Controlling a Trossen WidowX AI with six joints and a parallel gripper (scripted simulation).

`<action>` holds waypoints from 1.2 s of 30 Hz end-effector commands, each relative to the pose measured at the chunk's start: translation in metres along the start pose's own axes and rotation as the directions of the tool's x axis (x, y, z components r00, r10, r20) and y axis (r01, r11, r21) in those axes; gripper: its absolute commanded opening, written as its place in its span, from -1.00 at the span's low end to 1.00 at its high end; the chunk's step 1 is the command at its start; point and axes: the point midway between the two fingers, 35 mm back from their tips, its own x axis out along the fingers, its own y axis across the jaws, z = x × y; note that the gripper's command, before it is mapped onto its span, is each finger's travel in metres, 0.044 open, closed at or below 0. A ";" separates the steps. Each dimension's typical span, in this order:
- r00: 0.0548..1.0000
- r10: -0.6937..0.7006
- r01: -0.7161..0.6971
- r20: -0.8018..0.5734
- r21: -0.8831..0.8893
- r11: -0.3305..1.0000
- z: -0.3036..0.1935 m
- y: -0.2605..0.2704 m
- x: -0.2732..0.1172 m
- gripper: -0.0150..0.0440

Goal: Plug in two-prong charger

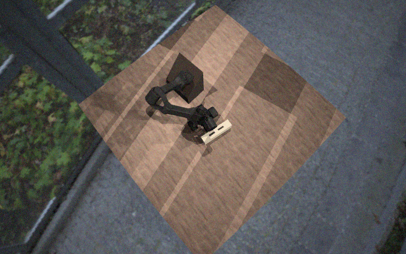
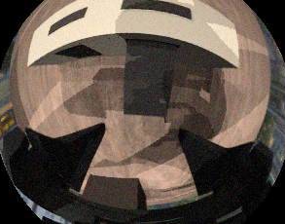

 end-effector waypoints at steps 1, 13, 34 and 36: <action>1.000 0.005 -0.005 0.000 -0.003 1.000 -0.006 0.000 0.000 1.00; 0.970 0.011 -0.009 0.242 -0.006 1.000 0.001 0.001 -0.031 1.00; 0.827 0.008 -0.006 0.563 -0.005 1.000 0.004 0.001 -0.078 1.00; 0.827 0.008 -0.006 0.563 -0.005 1.000 0.004 0.001 -0.078 1.00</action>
